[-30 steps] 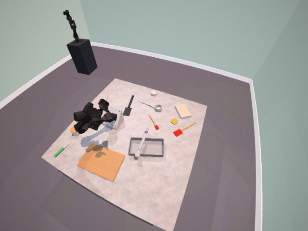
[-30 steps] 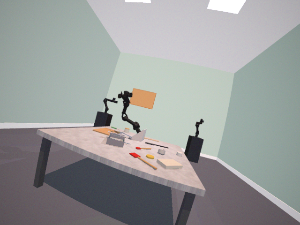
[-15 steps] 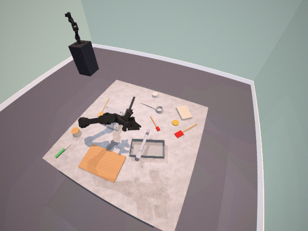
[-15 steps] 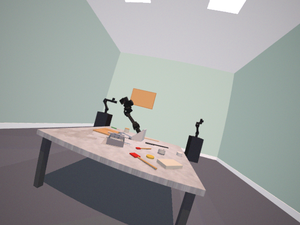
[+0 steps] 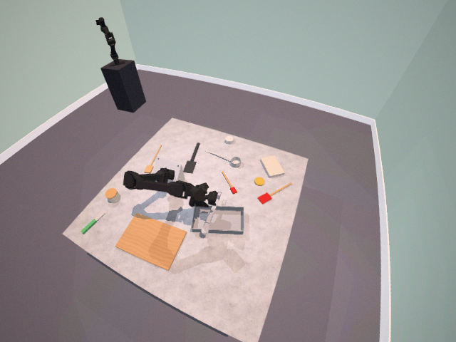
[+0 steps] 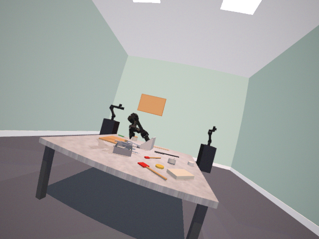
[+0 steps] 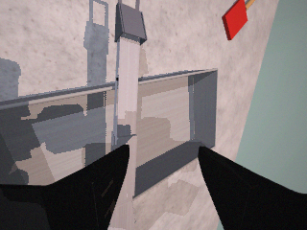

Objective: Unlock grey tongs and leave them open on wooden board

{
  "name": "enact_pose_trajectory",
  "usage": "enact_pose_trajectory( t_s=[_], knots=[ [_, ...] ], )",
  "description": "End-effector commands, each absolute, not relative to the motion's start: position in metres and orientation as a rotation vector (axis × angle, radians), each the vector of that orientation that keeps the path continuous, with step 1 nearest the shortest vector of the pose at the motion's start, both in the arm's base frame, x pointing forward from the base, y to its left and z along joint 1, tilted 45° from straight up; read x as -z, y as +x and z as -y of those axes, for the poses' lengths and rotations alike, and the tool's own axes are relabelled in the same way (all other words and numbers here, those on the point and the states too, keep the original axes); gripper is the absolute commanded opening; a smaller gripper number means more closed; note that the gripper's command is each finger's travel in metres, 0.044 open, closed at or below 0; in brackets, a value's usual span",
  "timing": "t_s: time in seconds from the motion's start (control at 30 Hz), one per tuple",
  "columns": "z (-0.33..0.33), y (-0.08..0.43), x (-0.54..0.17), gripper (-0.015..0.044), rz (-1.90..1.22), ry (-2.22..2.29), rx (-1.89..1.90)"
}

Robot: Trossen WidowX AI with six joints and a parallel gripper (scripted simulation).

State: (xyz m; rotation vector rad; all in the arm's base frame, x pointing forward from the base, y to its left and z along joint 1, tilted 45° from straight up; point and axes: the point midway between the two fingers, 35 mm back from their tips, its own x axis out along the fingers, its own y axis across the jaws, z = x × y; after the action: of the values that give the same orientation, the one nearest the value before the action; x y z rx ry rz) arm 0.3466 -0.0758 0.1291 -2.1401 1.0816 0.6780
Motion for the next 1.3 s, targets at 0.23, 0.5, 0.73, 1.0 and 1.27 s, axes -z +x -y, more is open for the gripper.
enact_pose_trajectory(
  t_s=[0.23, 0.5, 0.73, 1.0, 1.27],
  knots=[
    [0.093, 0.33, -0.102, 0.026, -1.168, -2.187, -0.869],
    [0.09, 0.327, -0.099, 0.026, -1.168, -2.187, -0.87],
    [0.094, 0.332, -0.093, 0.026, -1.168, -2.187, -0.87],
    [0.101, 0.338, -0.084, 0.026, -1.168, -2.186, -0.87],
    [0.108, 0.344, -0.075, 0.026, -1.168, -2.186, -0.869]
  ],
)
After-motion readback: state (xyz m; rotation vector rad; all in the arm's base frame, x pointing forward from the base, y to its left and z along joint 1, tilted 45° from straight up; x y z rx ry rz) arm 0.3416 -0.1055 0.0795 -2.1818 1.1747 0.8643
